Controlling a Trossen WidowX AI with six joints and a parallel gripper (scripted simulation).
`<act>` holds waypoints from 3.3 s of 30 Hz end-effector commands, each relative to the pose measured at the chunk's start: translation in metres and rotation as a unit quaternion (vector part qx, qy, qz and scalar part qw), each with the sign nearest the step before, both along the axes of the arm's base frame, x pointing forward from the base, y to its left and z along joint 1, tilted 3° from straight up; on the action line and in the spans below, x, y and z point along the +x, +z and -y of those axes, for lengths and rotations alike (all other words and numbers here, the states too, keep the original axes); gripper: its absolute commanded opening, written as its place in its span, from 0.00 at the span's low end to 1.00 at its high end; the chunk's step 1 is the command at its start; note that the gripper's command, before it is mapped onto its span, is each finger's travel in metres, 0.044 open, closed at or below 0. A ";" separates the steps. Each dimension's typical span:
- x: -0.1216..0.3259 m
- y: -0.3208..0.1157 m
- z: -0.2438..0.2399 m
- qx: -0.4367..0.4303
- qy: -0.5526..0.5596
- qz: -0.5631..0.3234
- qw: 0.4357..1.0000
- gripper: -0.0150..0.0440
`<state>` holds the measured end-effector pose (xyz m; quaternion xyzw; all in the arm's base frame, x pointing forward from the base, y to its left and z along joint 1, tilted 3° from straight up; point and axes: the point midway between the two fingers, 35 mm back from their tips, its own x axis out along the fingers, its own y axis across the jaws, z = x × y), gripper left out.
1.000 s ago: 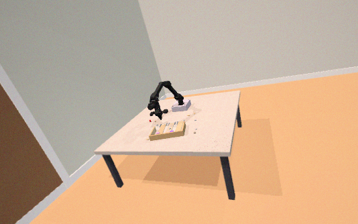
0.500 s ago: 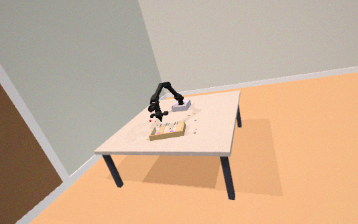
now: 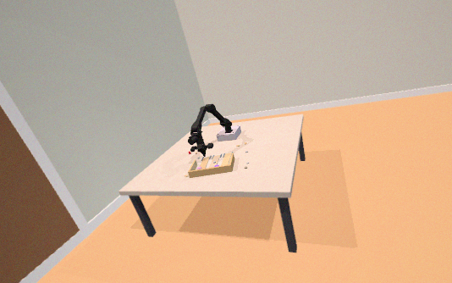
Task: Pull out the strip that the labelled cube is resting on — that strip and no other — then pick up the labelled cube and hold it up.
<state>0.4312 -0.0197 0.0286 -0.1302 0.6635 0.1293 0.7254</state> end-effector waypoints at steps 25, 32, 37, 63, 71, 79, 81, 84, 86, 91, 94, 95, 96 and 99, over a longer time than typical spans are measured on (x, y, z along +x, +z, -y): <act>0.000 -0.025 -0.001 -0.001 -0.001 -0.002 1.000 0.25; 0.000 -0.026 -0.001 -0.001 -0.001 -0.002 1.000 0.25; 0.000 -0.026 -0.001 -0.001 -0.001 -0.002 1.000 0.25; 0.000 -0.028 -0.001 -0.001 -0.001 -0.002 1.000 0.25; 0.000 -0.029 -0.001 -0.001 -0.001 -0.002 1.000 0.25; -0.003 -0.030 0.000 -0.001 -0.001 -0.003 1.000 0.25; -0.006 -0.030 0.001 -0.001 -0.001 -0.003 1.000 0.25; -0.011 -0.031 0.003 -0.001 -0.001 -0.003 1.000 0.25; -0.014 -0.031 0.004 -0.001 -0.001 -0.003 1.000 0.25; -0.021 -0.032 0.007 -0.001 -0.001 -0.003 1.000 0.25; -0.026 -0.033 0.009 -0.001 -0.001 -0.004 1.000 0.25; -0.027 -0.033 0.009 -0.001 -0.001 -0.004 1.000 0.25; -0.028 -0.034 0.010 -0.001 -0.001 -0.004 1.000 0.25; -0.033 -0.034 0.011 -0.001 -0.001 -0.004 1.000 0.25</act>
